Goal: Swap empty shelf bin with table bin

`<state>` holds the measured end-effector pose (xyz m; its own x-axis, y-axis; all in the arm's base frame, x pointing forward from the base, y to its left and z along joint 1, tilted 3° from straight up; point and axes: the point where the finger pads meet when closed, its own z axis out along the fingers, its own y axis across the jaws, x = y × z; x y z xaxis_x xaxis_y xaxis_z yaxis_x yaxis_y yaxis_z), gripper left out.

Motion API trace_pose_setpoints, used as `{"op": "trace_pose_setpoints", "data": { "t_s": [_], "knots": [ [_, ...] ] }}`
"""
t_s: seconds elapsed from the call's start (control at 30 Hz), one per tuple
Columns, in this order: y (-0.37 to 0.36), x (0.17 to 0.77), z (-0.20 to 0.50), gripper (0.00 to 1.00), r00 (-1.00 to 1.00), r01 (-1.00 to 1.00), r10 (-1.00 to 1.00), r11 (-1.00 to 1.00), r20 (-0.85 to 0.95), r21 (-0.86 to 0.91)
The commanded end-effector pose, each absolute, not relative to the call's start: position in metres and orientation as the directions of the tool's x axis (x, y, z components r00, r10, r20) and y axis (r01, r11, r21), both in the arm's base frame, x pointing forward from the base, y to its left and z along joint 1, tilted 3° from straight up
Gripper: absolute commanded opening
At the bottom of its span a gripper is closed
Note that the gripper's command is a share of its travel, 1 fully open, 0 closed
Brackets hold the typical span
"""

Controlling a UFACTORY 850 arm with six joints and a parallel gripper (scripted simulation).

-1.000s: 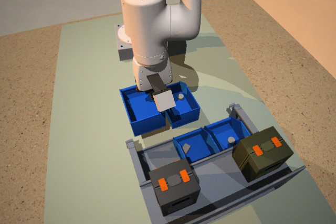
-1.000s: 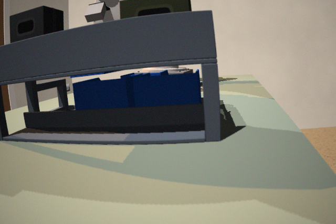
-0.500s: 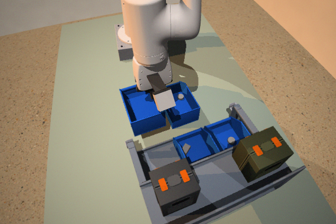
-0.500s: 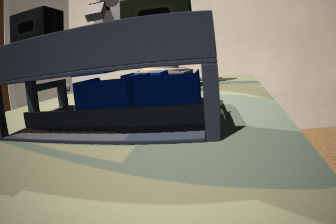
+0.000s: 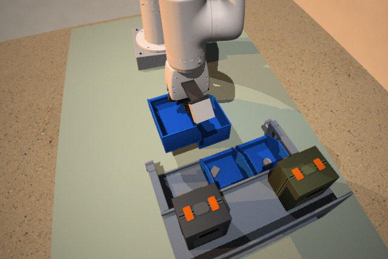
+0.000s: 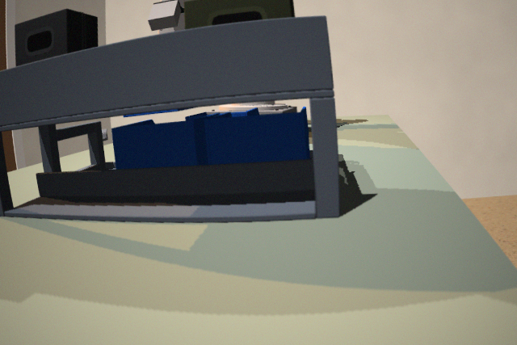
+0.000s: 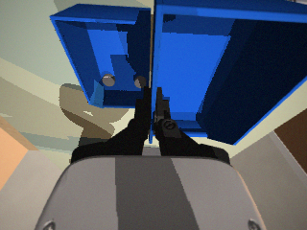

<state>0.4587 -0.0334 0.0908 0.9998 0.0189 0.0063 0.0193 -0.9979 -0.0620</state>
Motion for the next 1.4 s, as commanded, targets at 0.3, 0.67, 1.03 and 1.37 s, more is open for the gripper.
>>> {"op": "trace_pose_setpoints", "data": {
  "t_s": [0.3,0.67,1.03,1.37],
  "knots": [
    [0.06,0.448,0.097,0.0,1.0,0.019,0.019,-0.998,0.008,-0.06],
    [0.152,0.436,0.103,0.0,1.0,0.02,0.019,-0.998,0.008,-0.06],
    [0.195,0.431,0.105,0.0,1.0,0.02,0.019,-0.998,0.008,-0.06],
    [0.204,0.429,0.106,0.0,1.0,0.02,0.019,-0.998,0.008,-0.06]
  ]
}}
